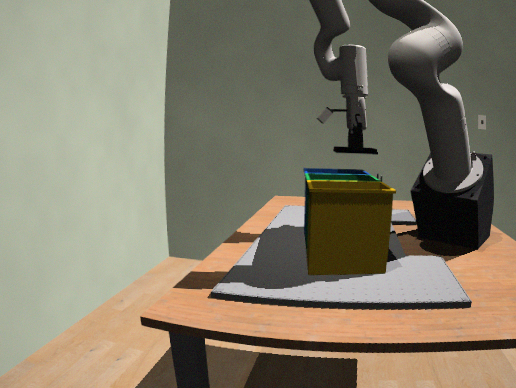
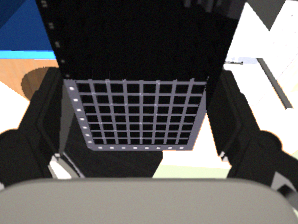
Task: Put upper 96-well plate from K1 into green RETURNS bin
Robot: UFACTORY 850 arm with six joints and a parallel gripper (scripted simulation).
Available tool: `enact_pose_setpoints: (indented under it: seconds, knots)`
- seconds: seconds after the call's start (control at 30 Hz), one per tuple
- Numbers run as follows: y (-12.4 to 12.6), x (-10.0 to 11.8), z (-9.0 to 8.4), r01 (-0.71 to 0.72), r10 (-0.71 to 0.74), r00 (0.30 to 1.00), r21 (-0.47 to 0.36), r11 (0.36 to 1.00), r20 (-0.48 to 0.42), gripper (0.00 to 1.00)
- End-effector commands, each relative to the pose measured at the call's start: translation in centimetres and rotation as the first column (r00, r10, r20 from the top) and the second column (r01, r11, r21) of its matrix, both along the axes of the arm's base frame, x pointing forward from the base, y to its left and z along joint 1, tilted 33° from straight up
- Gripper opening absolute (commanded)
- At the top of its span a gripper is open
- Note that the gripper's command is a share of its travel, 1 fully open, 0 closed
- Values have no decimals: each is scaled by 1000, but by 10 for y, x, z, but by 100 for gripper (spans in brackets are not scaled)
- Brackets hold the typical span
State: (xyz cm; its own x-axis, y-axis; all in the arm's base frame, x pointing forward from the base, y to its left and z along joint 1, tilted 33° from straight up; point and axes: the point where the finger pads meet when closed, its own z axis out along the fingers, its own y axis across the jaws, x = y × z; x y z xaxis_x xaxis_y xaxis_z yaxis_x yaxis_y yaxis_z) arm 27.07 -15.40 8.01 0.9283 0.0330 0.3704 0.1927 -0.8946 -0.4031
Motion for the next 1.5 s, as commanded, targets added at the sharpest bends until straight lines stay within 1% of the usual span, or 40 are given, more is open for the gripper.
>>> enact_pose_setpoints:
  seconds: [0.0, 0.07, 0.57, 0.63, 1.13, 1.2, 1.47]
  knots:
    - [16, 3, 10, 1, -1, 1000, -2, 1000, 1, 0]
    - [16, 3, 10, 1, -1, 1000, -2, 1000, 1, 0]
    - [61, 9, 33, 1, -1, 1000, -2, 1000, 1, 0]
    - [61, 9, 33, 1, -1, 1000, -2, 1000, 1, 0]
    - [105, 15, 56, 1, -1, 1000, -2, 1000, 1, 0]
    - [105, 15, 56, 1, -1, 1000, -2, 1000, 1, 0]
    - [128, 18, 68, 1, -1, 1000, -2, 1000, 1, 0]
